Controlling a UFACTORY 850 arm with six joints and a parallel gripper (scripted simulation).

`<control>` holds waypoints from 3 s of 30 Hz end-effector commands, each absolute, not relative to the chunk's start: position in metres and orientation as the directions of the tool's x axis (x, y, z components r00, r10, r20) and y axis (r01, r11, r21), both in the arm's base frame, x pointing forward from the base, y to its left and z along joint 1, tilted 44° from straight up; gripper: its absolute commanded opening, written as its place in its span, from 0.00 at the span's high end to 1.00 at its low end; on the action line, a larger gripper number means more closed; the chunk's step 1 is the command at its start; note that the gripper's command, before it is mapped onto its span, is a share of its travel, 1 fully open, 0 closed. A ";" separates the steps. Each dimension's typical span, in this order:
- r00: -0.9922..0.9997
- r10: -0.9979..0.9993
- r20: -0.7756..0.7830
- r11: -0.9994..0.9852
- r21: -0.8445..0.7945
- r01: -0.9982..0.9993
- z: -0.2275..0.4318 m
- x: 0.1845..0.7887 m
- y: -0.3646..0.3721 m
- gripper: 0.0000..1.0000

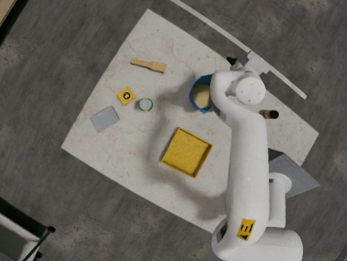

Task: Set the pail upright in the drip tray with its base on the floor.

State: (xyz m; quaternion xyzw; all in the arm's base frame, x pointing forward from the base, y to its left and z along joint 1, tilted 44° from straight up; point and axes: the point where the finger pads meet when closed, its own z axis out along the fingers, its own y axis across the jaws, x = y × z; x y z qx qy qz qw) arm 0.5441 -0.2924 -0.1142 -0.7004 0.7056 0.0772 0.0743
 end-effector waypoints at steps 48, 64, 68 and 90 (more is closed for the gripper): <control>0.315 -0.682 -0.660 -0.230 -0.215 -0.949 0.019 0.553 -0.226 0.00; 0.315 -0.682 -0.660 -0.230 -0.215 -0.949 0.015 0.553 -0.223 0.00; 0.315 -0.682 -0.660 -0.230 -0.215 -0.949 0.011 0.553 -0.219 0.00; 0.315 -0.682 -0.660 -0.230 -0.215 -0.949 -0.022 0.554 -0.188 0.00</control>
